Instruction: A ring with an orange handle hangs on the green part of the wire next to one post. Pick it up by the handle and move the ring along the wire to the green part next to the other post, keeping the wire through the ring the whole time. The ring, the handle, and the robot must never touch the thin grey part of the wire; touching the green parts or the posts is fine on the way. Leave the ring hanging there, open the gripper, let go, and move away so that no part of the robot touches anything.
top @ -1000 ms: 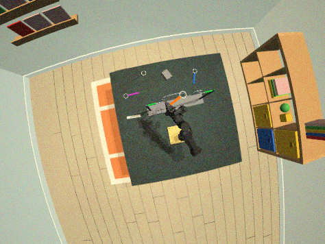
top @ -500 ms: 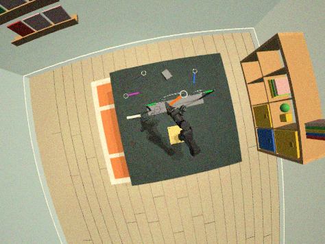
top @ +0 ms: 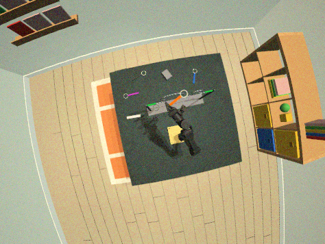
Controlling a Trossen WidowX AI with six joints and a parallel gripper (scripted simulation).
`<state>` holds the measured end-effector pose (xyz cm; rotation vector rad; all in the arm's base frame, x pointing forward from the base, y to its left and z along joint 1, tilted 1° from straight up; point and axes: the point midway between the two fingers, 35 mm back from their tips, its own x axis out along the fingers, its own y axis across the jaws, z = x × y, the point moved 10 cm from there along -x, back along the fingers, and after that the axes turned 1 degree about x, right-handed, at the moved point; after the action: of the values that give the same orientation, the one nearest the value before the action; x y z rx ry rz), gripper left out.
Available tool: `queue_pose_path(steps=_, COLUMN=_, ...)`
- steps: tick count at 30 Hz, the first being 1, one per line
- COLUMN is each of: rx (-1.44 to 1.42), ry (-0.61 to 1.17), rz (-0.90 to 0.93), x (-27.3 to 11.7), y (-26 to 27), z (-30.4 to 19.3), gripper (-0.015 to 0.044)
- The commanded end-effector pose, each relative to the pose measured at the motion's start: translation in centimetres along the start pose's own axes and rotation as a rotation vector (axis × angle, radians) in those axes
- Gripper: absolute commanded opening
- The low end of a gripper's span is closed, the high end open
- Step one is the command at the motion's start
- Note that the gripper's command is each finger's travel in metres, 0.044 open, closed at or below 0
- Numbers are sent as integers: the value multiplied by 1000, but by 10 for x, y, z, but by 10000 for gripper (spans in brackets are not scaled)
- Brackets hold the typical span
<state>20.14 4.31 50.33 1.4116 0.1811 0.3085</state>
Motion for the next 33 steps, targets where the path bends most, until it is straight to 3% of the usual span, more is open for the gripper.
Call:
queue_pose_path(steps=1, rx=-45, ry=7, rz=-11, x=-1, y=2, z=1, gripper=-150)
queue_pose_path(steps=33, rx=-406, ry=51, rz=-180, x=-3, y=5, z=5, gripper=-150)
